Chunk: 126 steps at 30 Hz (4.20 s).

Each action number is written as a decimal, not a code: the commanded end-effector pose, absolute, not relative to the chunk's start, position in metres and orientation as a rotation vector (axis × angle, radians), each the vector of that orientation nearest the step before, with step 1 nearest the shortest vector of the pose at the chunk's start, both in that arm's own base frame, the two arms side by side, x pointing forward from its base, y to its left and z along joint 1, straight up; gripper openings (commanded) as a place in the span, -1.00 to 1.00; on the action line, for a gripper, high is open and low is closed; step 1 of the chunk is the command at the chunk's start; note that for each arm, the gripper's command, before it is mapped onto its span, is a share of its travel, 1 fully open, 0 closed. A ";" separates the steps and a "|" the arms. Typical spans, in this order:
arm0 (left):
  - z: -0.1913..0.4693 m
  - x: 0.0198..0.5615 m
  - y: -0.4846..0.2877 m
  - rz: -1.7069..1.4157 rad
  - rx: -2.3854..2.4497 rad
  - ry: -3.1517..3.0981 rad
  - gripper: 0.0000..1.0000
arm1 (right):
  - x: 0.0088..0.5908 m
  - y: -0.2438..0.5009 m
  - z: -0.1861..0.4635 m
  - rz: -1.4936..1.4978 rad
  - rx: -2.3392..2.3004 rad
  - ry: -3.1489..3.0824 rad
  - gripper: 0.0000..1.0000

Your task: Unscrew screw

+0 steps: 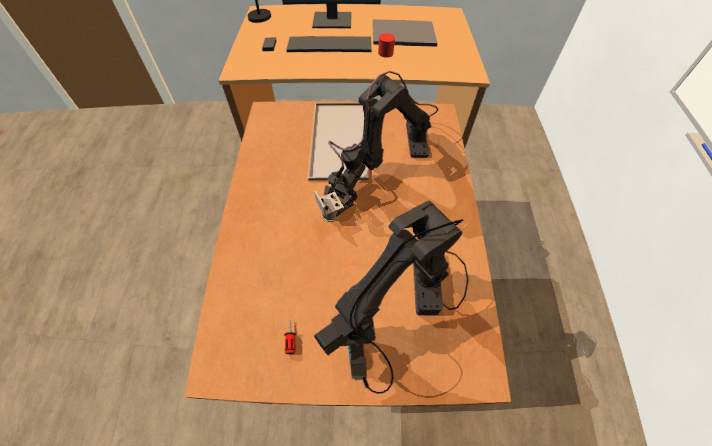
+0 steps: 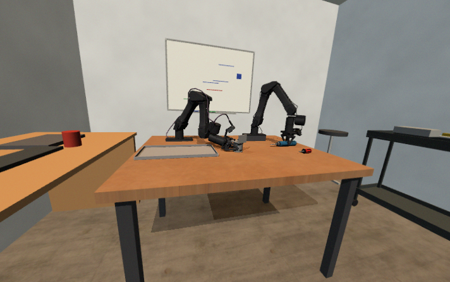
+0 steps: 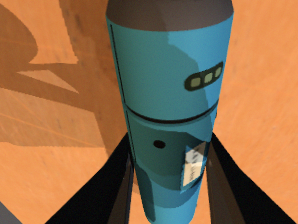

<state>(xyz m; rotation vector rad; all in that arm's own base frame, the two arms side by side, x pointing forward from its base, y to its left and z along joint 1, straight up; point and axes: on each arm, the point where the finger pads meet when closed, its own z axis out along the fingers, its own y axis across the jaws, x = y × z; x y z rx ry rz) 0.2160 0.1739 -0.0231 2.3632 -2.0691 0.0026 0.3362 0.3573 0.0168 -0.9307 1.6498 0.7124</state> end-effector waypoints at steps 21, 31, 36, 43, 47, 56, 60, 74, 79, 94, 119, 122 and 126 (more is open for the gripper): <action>0.011 0.221 0.184 -0.008 2.400 -2.096 -0.17 | 0.328 0.355 0.002 0.721 -0.947 1.697 0.17; 0.023 0.220 0.183 -0.008 2.400 -2.096 -0.17 | 0.328 0.355 0.002 0.721 -0.947 1.697 0.17; 0.031 0.220 0.183 -0.008 2.400 -2.096 -0.17 | 0.328 0.355 0.002 0.721 -0.947 1.697 0.17; 0.035 0.220 0.183 -0.008 2.400 -2.096 -0.17 | 0.328 0.355 0.002 0.721 -0.947 1.697 0.17; 0.041 0.219 0.183 -0.008 2.400 -2.096 -0.17 | 0.328 0.355 0.002 0.721 -0.947 1.697 0.17; 0.051 0.219 0.182 -0.008 2.400 -2.096 -0.17 | 0.328 0.355 0.002 0.721 -0.947 1.697 0.17; 0.055 0.219 0.182 -0.008 2.400 -2.096 -0.17 | 0.328 0.355 0.002 0.721 -0.947 1.697 0.17; 0.072 0.218 0.182 -0.008 2.400 -2.096 -0.17 | 0.328 0.355 0.002 0.721 -0.947 1.697 0.17; 0.078 0.218 0.182 -0.008 2.400 -2.096 -0.17 | 0.328 0.355 0.002 0.721 -0.947 1.697 0.17; 0.092 0.218 0.181 -0.008 2.401 -2.097 -0.17 | 0.328 0.355 0.002 0.721 -0.947 1.697 0.17; 0.100 0.221 0.185 -0.002 2.418 -2.109 -0.17 | 0.328 0.355 0.002 0.721 -0.947 1.697 0.17; 0.101 0.222 0.185 -0.001 2.421 -2.111 -0.17 | 0.328 0.355 0.002 0.721 -0.947 1.697 0.17; 0.101 0.222 0.185 -0.001 2.421 -2.111 -0.17 | 0.328 0.355 0.002 0.721 -0.947 1.697 0.17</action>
